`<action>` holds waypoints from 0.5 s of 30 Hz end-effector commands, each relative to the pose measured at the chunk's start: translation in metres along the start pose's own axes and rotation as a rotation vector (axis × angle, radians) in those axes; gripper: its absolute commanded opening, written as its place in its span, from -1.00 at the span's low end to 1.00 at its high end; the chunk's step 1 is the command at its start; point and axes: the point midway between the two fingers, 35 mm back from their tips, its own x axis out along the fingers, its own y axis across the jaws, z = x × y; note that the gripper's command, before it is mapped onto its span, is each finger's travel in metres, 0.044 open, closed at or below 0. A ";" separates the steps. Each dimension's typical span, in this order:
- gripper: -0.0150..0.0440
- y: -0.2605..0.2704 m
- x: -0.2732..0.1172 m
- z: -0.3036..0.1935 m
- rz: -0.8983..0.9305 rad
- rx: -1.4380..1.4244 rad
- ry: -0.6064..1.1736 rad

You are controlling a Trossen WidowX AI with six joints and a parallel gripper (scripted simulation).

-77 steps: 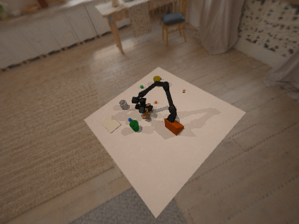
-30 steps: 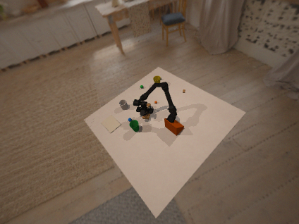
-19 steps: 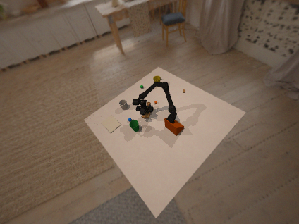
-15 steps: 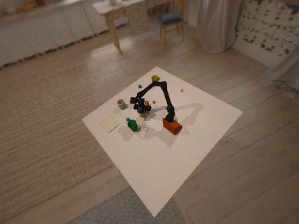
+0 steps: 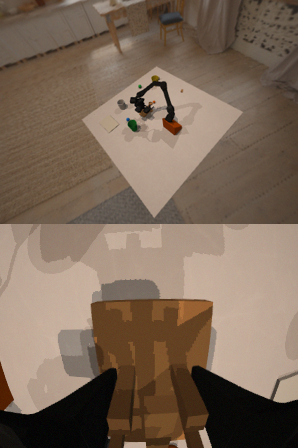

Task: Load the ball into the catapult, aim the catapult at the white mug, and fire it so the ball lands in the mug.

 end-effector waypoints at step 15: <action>-0.49 -0.023 -0.003 0.002 -0.015 0.416 -0.003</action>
